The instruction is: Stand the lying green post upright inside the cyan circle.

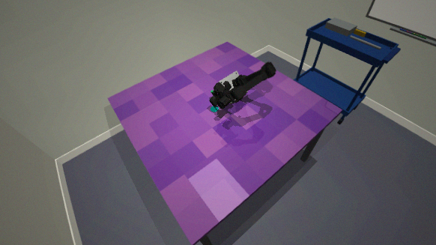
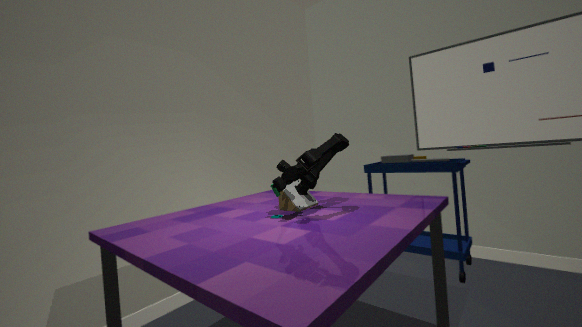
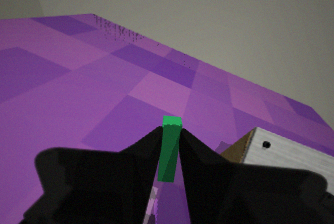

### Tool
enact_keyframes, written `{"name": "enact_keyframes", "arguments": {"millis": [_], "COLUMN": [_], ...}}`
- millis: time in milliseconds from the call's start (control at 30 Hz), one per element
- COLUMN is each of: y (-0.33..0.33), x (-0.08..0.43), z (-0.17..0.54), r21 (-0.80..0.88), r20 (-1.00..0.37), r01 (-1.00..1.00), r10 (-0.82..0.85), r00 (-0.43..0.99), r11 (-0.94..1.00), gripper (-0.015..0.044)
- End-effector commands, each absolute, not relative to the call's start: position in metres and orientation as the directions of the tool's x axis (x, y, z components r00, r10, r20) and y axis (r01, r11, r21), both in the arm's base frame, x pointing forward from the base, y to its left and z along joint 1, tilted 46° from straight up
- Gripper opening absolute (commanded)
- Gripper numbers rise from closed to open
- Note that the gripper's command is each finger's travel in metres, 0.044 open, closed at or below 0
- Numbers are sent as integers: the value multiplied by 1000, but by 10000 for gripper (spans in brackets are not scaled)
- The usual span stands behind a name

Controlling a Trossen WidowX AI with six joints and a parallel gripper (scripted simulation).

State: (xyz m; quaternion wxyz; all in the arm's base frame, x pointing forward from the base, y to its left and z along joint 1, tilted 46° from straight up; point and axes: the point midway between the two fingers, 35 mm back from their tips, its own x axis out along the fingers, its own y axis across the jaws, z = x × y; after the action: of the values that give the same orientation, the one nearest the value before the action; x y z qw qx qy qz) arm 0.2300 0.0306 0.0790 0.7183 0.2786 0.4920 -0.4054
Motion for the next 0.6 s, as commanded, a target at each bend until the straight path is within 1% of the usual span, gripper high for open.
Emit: {"name": "enact_keyframes", "arguments": {"millis": [0, 567], "y": [31, 33], "x": [230, 232], "z": [81, 89], "r21": [24, 110], "r20": [-920, -870], "r01": [861, 865], "r10": [-326, -373], "r00": [218, 322], "r11": [508, 490], "gripper": [23, 23]}}
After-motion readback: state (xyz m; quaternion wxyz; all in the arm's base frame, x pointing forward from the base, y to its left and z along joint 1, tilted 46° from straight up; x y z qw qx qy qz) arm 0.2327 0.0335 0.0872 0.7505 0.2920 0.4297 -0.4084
